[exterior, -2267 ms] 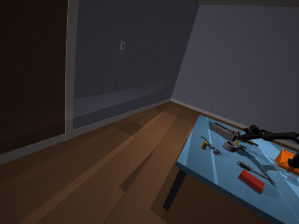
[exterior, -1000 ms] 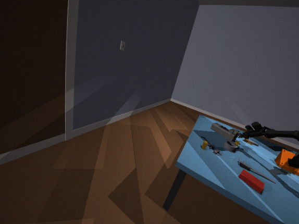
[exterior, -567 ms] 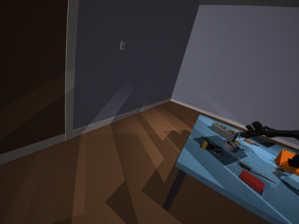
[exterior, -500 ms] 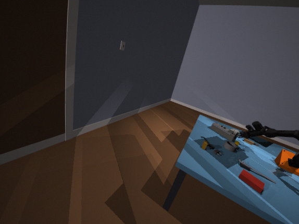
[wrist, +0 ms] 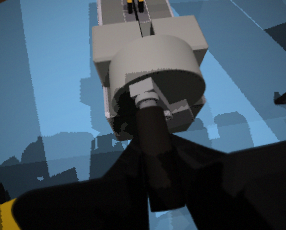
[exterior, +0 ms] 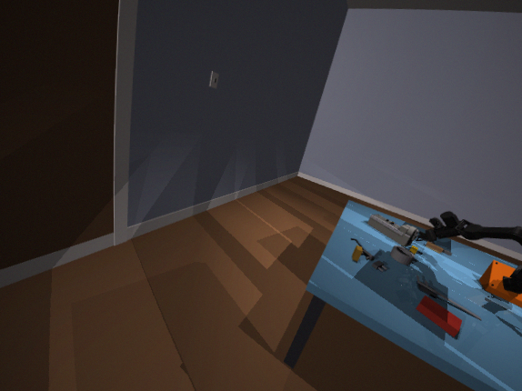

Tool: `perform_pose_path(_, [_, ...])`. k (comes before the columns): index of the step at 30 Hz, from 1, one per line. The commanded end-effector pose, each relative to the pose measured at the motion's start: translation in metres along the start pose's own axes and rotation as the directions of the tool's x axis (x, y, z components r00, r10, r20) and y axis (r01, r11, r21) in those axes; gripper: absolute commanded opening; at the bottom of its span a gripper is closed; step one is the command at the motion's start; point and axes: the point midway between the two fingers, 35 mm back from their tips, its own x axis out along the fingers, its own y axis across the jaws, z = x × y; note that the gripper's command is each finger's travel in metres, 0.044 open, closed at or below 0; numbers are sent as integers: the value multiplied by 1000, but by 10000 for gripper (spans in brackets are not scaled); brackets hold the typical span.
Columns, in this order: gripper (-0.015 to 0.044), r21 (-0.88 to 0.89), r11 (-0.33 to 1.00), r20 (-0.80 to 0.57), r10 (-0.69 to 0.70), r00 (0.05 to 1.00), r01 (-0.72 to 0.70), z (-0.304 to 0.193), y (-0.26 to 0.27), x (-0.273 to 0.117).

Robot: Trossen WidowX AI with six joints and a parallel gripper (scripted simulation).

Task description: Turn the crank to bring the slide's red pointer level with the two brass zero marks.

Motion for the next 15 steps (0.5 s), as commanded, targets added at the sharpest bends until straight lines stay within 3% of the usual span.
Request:
perform_pose_path(1, [0,14,1000,10,-16,1000,16,2,-9,-3])
perform_pose_path(15, [0,14,1000,10,-16,1000,16,2,-12,-3])
